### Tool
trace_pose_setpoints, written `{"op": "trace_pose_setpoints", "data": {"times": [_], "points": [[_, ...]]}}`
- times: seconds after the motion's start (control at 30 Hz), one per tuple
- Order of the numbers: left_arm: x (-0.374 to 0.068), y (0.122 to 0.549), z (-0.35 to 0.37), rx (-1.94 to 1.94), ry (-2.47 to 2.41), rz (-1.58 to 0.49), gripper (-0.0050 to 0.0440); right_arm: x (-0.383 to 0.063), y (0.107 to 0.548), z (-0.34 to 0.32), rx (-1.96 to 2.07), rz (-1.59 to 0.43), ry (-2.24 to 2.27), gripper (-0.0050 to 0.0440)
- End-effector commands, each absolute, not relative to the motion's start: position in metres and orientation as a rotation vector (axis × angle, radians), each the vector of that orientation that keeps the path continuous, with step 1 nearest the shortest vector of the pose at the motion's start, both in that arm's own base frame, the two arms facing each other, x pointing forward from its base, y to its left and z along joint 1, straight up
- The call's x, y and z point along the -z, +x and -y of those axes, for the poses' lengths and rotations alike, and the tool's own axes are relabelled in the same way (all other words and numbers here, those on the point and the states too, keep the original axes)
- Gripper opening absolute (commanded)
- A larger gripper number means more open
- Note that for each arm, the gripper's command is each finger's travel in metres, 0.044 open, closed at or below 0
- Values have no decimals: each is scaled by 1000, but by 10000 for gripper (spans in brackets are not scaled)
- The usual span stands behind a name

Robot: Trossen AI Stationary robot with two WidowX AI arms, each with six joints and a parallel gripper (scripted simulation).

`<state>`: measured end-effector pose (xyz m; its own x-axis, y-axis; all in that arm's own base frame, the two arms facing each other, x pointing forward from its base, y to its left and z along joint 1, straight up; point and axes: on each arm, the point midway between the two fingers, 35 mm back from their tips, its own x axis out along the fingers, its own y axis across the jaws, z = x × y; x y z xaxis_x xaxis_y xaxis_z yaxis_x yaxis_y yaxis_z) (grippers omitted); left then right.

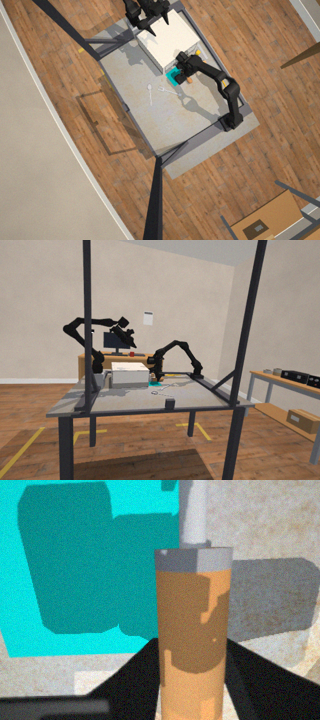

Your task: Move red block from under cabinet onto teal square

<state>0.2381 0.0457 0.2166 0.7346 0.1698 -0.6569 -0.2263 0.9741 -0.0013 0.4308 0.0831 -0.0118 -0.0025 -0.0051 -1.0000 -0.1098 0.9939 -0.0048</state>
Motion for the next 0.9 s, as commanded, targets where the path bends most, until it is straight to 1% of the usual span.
{"op": "trace_pose_setpoints", "data": {"times": [0.0,0.3,0.47,0.87], "points": [[-221,238,-46,-220,-82,-700,440,9,433,-90,-100,-1561,-95,116],[-221,238,-46,-220,-82,-700,440,-1,431,-90,-103,-1535,-91,116],[-221,238,-46,-220,-82,-700,440,1,428,-90,-102,-1536,-90,116],[-221,238,-46,-220,-82,-700,440,9,402,-87,-99,-1537,-89,116]]}}
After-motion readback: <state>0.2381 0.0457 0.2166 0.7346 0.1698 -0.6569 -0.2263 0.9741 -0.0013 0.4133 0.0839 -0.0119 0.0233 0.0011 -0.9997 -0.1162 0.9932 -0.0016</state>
